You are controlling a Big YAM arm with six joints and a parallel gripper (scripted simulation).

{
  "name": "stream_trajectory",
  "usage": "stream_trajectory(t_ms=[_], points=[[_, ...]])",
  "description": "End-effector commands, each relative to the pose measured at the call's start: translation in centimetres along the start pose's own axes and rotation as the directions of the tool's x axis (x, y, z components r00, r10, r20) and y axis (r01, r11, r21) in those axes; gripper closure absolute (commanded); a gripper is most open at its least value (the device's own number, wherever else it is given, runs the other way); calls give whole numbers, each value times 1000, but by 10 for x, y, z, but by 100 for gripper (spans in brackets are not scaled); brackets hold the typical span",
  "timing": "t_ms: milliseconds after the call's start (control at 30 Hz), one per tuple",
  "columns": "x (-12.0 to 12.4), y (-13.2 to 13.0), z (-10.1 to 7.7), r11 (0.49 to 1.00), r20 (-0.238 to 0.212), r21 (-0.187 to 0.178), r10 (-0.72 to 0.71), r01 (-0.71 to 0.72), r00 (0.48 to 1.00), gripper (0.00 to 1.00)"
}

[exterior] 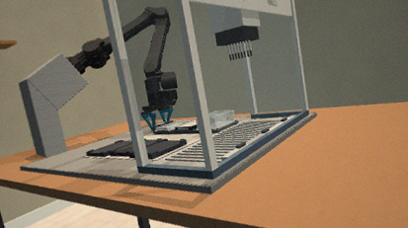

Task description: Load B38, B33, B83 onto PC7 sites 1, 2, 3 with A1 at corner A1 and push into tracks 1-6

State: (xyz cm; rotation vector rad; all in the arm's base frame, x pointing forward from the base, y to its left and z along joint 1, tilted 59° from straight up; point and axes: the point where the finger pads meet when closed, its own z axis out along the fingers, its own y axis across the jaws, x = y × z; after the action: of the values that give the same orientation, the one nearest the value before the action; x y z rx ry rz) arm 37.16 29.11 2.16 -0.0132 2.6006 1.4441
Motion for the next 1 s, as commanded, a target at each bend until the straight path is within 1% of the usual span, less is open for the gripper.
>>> stream_trajectory(t_ms=[0,367,433,600,967], points=[[-23,0,-6,1000,42,5,-9,9,999,20],[-28,1,-6,1000,47,3,-21,21,999,20],[-28,-1,-6,1000,42,7,-15,15,999,20],[-29,4,-5,1000,42,3,-26,26,999,20],[-33,4,-5,999,44,3,-32,32,999,20]])
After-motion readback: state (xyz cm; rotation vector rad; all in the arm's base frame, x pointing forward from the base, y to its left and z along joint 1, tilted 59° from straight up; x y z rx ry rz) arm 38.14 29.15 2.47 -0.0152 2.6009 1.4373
